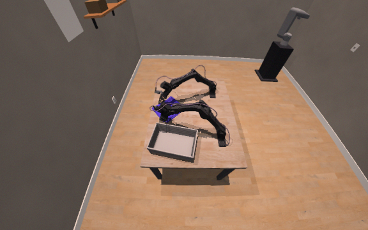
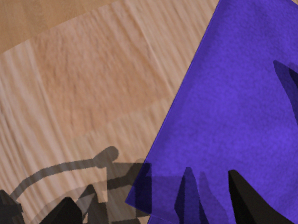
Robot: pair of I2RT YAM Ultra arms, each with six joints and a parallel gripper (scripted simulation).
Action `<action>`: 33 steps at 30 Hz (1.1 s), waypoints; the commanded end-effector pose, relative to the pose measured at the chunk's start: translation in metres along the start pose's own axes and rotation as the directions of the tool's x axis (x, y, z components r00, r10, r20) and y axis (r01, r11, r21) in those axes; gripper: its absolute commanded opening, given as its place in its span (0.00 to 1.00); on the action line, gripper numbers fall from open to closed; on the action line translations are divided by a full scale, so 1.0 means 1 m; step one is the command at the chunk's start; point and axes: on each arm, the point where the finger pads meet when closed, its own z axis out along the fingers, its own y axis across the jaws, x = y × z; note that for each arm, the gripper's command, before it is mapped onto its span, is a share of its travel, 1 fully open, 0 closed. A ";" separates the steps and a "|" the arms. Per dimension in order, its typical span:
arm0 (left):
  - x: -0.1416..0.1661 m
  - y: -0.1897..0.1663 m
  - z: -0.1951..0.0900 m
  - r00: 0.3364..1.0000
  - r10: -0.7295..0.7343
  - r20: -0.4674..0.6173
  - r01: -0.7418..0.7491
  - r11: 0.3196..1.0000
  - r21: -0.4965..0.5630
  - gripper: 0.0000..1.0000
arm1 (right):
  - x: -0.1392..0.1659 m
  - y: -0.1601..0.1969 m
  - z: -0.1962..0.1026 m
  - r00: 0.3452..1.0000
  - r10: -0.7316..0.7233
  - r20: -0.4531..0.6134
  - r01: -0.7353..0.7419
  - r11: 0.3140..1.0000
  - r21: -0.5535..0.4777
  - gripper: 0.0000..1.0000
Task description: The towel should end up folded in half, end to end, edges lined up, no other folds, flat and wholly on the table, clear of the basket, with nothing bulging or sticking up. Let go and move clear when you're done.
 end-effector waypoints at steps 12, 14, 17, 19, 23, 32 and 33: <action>-0.028 -0.008 -0.024 0.997 0.021 0.069 -0.023 0.999 0.023 0.78 | -0.010 0.011 -0.013 1.000 0.001 0.032 -0.001 1.000 -0.010 0.84; -0.028 -0.008 -0.024 0.997 0.021 0.069 -0.023 0.999 0.023 0.78 | -0.010 0.011 -0.013 0.999 -0.004 0.032 0.004 1.000 -0.010 0.84; -0.028 -0.008 -0.024 0.997 0.021 0.069 -0.023 0.999 0.023 0.78 | -0.010 0.012 -0.013 1.000 -0.004 0.030 0.005 1.000 -0.012 0.84; -0.028 -0.008 -0.024 0.997 0.021 0.069 -0.023 0.999 0.023 0.78 | -0.010 0.012 -0.013 1.000 -0.004 0.030 0.005 1.000 -0.012 0.84; -0.033 -0.006 -0.024 0.996 0.017 0.089 -0.019 1.000 0.022 0.78 | -0.017 0.017 -0.018 0.999 -0.015 0.040 0.016 0.999 -0.029 0.84; -0.032 -0.006 -0.024 0.996 0.016 0.087 -0.018 1.000 0.022 0.78 | -0.017 0.017 -0.018 0.999 -0.015 0.040 0.016 0.999 -0.029 0.84; -0.032 -0.006 -0.024 0.996 0.016 0.087 -0.018 1.000 0.022 0.78 | -0.017 0.017 -0.018 0.999 -0.015 0.040 0.016 0.999 -0.029 0.84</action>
